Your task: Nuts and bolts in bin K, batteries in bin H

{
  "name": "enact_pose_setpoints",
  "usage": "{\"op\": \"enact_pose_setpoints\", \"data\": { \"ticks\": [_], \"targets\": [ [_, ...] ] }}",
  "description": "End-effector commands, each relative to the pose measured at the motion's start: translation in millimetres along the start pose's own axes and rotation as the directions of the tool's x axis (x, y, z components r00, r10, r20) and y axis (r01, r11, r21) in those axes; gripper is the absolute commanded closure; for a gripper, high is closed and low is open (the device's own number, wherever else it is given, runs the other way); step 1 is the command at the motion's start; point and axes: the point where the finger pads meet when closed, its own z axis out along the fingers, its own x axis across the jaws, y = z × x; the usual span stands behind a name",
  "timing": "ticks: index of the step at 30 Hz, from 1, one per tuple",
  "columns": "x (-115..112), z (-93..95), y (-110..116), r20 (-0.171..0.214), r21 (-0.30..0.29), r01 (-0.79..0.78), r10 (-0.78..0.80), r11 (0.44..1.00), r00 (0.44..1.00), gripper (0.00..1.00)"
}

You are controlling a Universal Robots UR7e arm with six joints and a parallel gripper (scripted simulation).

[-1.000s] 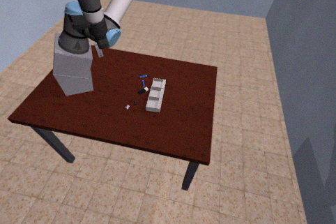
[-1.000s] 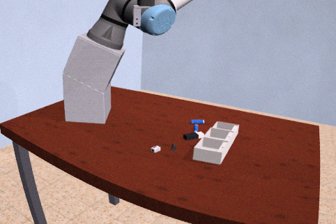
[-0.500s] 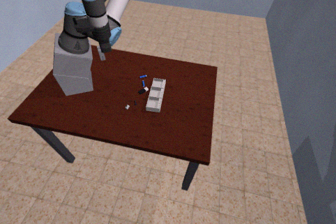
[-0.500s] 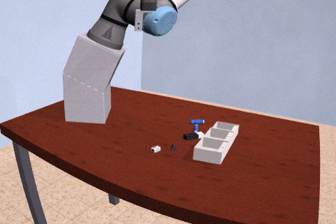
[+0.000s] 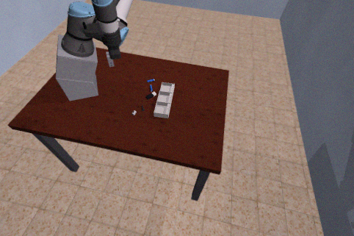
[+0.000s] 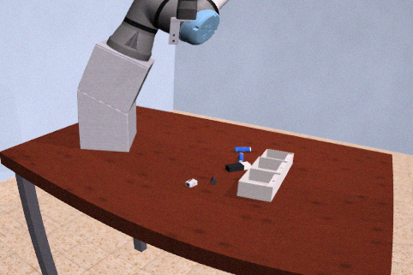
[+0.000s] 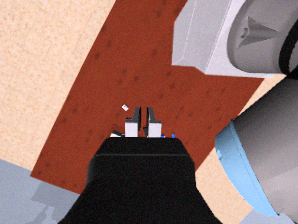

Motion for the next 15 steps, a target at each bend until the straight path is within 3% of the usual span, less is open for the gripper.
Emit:
{"op": "enact_pose_setpoints", "data": {
  "ticks": [1, 15],
  "targets": [
    [-8.8, 14.2, 12.2, 0.005, 0.039, -0.076, 0.076, 0.996, 0.997, 0.69],
    [-12.1, 27.1, 26.3, 0.025, 0.045, -0.142, 0.141, 0.989, 0.990, 0.69]
  ]
}}
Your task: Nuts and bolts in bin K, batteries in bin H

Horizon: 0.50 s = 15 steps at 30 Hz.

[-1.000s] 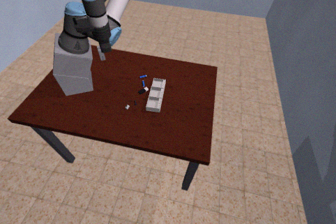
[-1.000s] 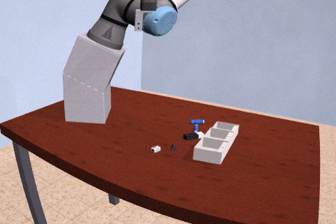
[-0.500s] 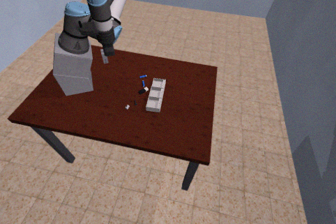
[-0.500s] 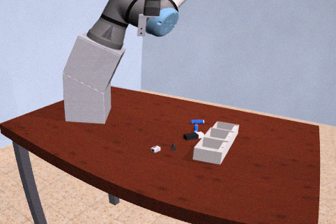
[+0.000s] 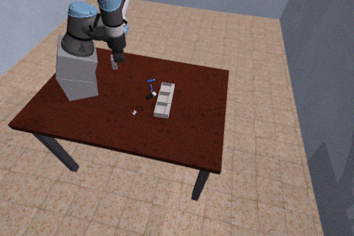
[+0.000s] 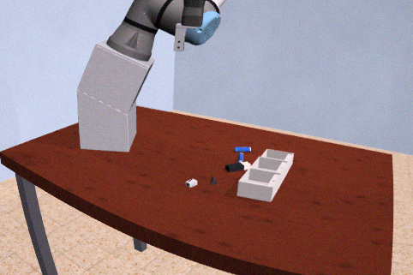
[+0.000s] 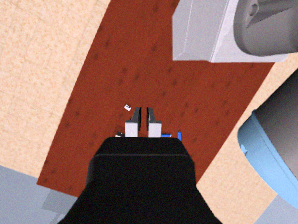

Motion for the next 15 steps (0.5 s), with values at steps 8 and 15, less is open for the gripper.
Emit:
{"op": "enact_pose_setpoints", "data": {
  "ticks": [8, 15],
  "targets": [
    [-4.9, 22.0, 24.9, 0.022, 0.027, -0.102, 0.101, 0.994, 0.995, 0.69],
    [-4.1, 29.8, 34.8, 0.031, 0.025, -0.134, 0.134, 0.991, 0.991, 0.69]
  ]
}}
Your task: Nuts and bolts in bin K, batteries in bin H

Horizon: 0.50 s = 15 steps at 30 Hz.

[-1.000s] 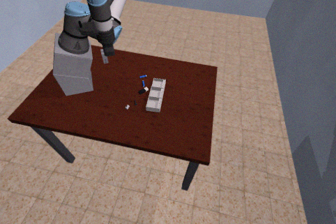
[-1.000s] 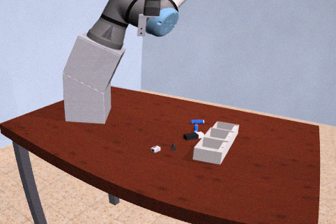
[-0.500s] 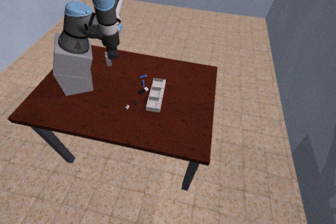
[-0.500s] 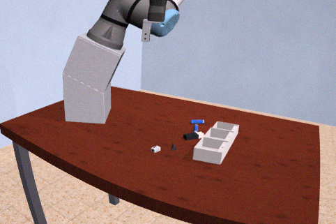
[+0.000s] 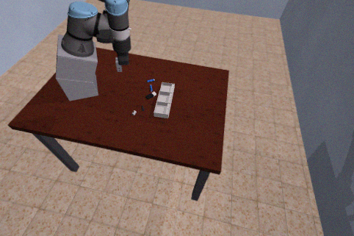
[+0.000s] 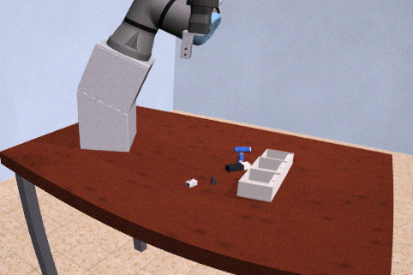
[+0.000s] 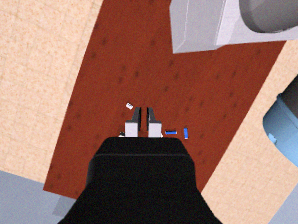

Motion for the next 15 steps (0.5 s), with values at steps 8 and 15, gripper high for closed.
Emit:
{"op": "enact_pose_setpoints", "data": {
  "ticks": [8, 15],
  "targets": [
    [2.2, 21.8, 27.3, 0.023, 0.013, -0.094, 0.094, 0.995, 0.995, 0.69],
    [5.7, 29.6, 37.9, 0.030, 0.007, -0.127, 0.126, 0.992, 0.992, 0.69]
  ]
}}
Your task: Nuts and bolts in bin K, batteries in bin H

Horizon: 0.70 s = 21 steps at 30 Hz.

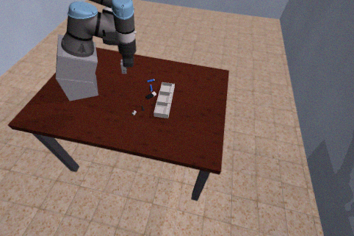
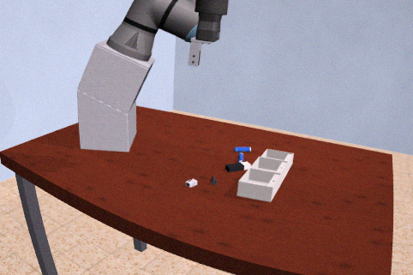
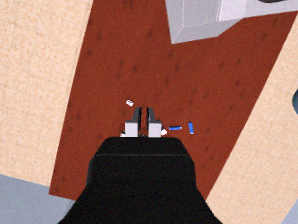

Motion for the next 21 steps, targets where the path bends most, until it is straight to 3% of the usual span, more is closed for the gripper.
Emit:
{"op": "enact_pose_setpoints", "data": {
  "ticks": [1, 11, 13, 21],
  "targets": [
    [4.2, 13.3, 17.0, 0.016, 0.007, -0.056, 0.055, 0.998, 0.998, 0.69],
    [9.6, 21.1, 27.5, 0.021, 0.000, -0.088, 0.088, 0.996, 0.996, 0.69],
    [16.0, 28.9, 38.1, 0.025, -0.009, -0.120, 0.120, 0.993, 0.992, 0.69],
    [16.0, 28.9, 38.1, 0.025, -0.009, -0.120, 0.120, 0.993, 0.992, 0.69]
  ]
}}
